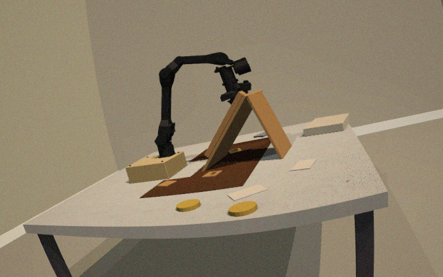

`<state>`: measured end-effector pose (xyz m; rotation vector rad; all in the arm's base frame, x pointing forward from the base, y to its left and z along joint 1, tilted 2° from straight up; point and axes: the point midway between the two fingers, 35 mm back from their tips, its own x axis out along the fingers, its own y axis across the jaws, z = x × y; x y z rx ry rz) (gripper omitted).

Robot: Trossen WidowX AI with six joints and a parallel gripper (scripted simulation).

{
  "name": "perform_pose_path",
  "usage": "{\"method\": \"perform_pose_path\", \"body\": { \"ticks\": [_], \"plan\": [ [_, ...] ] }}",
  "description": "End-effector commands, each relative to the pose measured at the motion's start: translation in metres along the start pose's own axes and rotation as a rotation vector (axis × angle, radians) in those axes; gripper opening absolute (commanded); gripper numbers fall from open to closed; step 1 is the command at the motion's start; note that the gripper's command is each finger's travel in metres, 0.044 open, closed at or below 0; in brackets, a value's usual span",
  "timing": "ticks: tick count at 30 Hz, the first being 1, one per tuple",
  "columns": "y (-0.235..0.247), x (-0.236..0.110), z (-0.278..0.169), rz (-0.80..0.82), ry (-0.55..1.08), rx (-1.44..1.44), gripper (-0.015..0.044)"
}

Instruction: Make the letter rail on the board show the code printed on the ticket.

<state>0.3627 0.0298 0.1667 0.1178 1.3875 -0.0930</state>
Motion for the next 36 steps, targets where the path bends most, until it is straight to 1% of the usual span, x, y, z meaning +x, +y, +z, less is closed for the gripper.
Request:
{"method": "perform_pose_path", "body": {
  "ticks": [1, 36],
  "plan": [
    [-0.001, 0.000, -0.001, 0.005, 0.004, -0.003, 0.0000],
    [-0.011, 0.001, -0.002, 0.004, 0.004, -0.003, 0.0000]
  ]
}}
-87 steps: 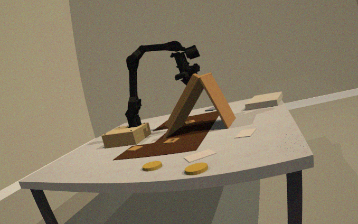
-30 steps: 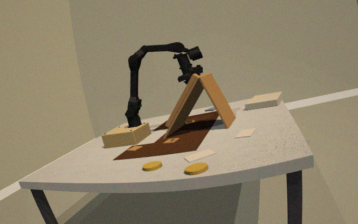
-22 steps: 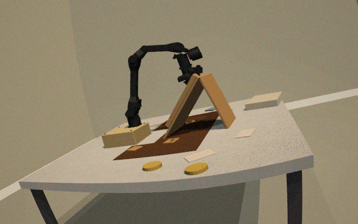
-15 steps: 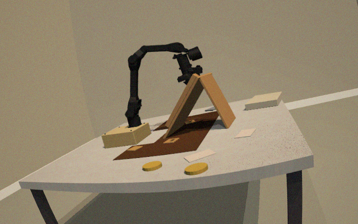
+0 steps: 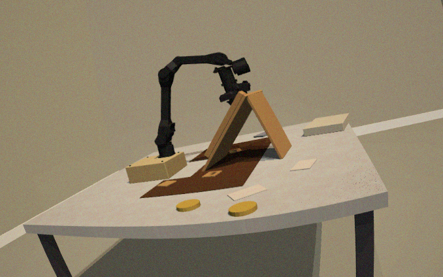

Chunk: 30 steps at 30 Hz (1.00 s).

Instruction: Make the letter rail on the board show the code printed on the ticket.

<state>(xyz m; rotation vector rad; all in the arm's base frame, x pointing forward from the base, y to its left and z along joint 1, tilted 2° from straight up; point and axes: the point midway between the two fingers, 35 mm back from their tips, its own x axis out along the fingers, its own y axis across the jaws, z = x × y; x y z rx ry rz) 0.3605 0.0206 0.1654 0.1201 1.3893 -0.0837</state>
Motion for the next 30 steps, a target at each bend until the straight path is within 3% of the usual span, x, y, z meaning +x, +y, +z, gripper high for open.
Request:
{"method": "perform_pose_path", "body": {
  "ticks": [1, 21, 30],
  "plan": [
    [0.000, -0.002, -0.002, -0.003, 0.002, 0.000, 0.0000],
    [-0.001, -0.022, -0.020, -0.003, 0.004, 0.001, 0.0000],
    [-0.023, -0.085, -0.046, 0.015, -0.300, -0.006, 0.0236]
  ]
}}
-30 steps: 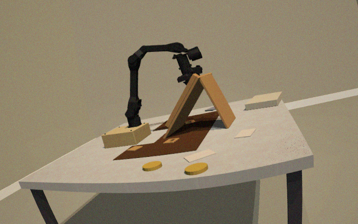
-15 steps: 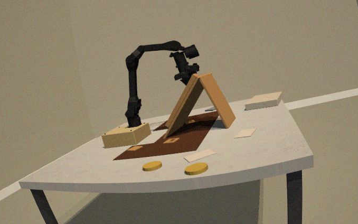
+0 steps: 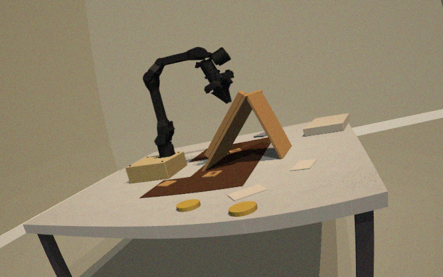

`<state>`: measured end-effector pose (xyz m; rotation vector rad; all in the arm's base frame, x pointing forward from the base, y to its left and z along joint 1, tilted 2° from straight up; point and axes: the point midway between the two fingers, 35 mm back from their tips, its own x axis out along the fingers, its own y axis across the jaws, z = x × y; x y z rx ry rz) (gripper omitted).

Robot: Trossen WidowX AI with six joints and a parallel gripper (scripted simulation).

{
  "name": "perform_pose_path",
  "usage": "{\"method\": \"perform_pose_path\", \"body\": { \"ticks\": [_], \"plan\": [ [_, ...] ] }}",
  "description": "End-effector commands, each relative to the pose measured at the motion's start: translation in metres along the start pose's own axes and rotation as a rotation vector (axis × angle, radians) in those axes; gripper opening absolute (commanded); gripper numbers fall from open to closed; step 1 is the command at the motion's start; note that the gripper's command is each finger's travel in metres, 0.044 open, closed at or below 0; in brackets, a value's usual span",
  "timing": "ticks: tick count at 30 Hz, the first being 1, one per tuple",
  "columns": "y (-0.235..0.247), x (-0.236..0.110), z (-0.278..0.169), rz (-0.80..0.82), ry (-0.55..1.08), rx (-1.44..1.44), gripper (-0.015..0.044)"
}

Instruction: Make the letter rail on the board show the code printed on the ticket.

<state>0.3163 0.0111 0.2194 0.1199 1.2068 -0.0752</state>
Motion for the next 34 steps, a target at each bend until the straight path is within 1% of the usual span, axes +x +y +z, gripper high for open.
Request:
{"method": "perform_pose_path", "body": {
  "ticks": [1, 8, 10, 12, 34],
  "plan": [
    [-0.012, -0.034, -0.012, -0.004, -0.158, -0.005, 0.0263],
    [-0.029, -0.078, -0.039, -0.018, -0.413, 0.001, 0.0440],
    [-0.033, -0.088, -0.047, -0.024, -0.475, -0.004, 0.0440],
    [-0.034, -0.092, -0.050, -0.026, -0.496, -0.007, 0.0440],
    [-0.034, -0.092, -0.050, -0.026, -0.496, -0.007, 0.0440]
  ]
}}
